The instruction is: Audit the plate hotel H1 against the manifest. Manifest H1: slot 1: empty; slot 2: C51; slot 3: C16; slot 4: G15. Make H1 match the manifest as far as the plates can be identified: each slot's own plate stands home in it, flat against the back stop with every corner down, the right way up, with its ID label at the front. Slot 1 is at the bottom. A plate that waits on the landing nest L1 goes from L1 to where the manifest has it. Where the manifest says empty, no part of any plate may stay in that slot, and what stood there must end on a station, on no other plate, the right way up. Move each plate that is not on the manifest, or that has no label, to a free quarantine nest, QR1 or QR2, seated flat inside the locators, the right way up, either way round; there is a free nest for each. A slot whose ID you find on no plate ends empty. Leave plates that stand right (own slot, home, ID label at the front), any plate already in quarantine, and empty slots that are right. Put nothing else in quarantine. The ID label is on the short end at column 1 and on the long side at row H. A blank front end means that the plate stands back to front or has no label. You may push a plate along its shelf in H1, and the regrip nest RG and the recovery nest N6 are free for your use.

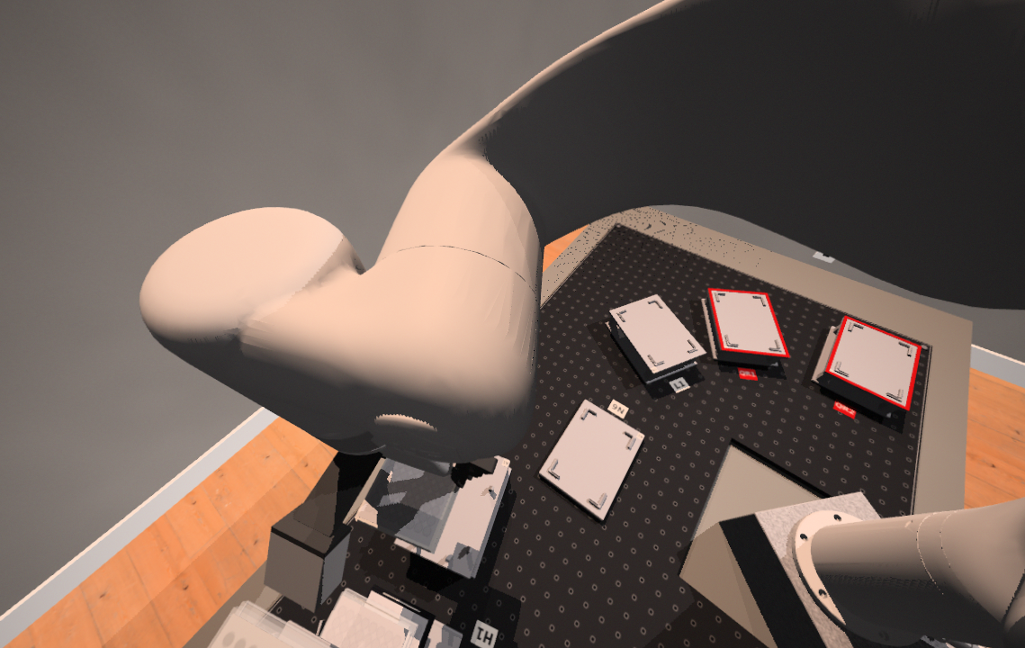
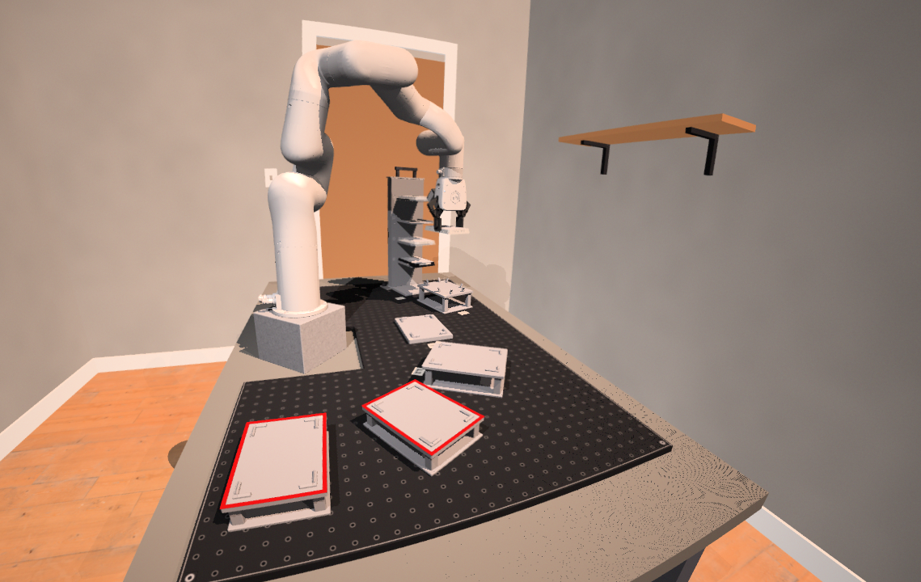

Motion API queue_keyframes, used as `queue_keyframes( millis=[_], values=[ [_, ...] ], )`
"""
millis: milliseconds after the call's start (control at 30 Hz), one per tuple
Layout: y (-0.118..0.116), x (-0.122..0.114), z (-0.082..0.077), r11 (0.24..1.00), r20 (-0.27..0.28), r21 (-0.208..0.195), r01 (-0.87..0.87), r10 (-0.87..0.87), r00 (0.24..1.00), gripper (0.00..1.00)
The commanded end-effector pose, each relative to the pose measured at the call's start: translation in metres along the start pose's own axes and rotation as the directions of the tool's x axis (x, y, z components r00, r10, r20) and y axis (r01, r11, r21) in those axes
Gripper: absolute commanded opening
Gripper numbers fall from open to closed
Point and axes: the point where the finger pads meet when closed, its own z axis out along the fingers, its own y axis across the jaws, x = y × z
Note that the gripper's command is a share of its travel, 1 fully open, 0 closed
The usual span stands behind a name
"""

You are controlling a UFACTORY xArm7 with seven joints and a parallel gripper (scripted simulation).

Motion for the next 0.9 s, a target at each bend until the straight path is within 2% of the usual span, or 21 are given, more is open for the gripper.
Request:
queue_keyframes(
  millis=[0, 67, 133, 633, 700, 867],
  values=[
    [0.000, -0.019, -0.002, 0.993, 0.000, -0.004, 0.114, -0.114, 0.994, 0.00],
    [-0.001, -0.029, -0.002, 0.985, 0.001, -0.004, 0.170, -0.170, 0.985, 0.00],
    [-0.001, -0.029, -0.002, 0.985, 0.001, -0.004, 0.170, -0.170, 0.985, 0.00],
    [-0.006, -0.104, -0.002, 0.985, 0.001, -0.004, 0.170, -0.170, 0.985, 0.00],
    [-0.006, -0.104, -0.002, 0.985, 0.001, -0.004, 0.170, -0.170, 0.985, 0.00],
    [-0.009, -0.128, -0.002, 0.985, 0.001, -0.004, 0.170, -0.170, 0.985, 0.00]
  ],
)
